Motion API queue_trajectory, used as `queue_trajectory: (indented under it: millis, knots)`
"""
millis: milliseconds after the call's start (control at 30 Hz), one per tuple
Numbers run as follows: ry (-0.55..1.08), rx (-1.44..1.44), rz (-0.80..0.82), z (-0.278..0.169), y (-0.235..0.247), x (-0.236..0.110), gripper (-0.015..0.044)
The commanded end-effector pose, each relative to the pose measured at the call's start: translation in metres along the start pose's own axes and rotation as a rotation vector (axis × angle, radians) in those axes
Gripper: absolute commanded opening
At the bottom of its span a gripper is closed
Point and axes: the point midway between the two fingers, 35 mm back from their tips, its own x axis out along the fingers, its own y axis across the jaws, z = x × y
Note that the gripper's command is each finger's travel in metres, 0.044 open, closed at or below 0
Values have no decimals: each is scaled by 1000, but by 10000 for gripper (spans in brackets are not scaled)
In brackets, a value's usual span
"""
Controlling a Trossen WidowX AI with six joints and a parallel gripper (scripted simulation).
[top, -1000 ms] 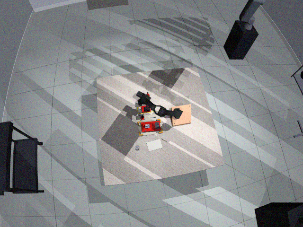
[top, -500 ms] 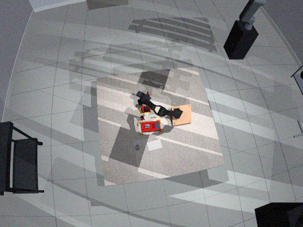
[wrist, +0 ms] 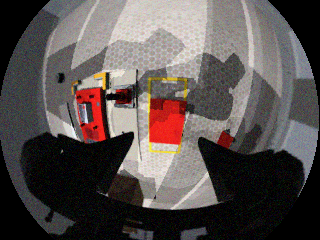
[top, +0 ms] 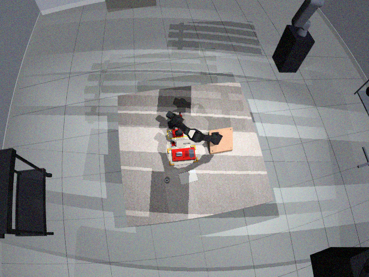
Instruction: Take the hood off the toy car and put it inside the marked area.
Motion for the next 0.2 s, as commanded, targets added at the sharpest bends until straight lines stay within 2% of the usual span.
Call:
queue_trajectory:
  millis: [0,167]
  knots:
    - [2,-5,-6,0,0,-1,440]
    - [2,-5,-6,0,0,-1,440]
